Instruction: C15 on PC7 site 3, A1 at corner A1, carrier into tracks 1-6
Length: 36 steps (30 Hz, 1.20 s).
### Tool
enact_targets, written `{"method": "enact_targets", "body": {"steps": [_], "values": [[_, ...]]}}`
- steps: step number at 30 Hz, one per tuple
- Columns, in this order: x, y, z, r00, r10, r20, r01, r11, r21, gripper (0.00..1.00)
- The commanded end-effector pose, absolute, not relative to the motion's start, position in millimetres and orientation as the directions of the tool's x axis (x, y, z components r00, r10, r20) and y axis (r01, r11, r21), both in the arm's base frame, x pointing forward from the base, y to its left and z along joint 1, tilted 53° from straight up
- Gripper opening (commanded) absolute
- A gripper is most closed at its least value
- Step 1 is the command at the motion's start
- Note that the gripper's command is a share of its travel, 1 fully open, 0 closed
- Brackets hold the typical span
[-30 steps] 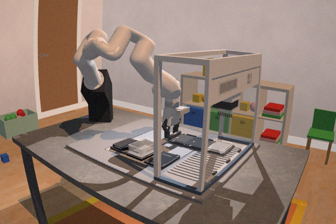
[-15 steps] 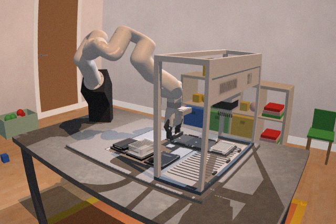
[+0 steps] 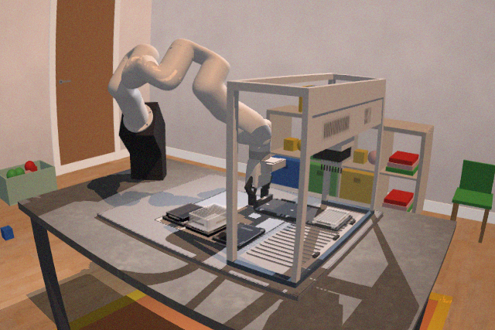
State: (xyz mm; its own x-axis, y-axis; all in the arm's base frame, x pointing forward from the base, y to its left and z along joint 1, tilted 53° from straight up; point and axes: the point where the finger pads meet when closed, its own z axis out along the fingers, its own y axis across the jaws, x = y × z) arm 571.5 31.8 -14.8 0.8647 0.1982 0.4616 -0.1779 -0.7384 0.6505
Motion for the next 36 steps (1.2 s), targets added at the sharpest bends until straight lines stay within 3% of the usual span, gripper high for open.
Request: {"method": "enact_targets", "body": {"steps": [1, 36], "values": [[577.0, 34.4, -11.3, 0.863, 0.199, 0.464, -0.178, -0.740, 0.649, 0.82], [586.7, 36.6, -6.1, 0.863, 0.199, 0.464, -0.178, -0.740, 0.649, 0.82]]}}
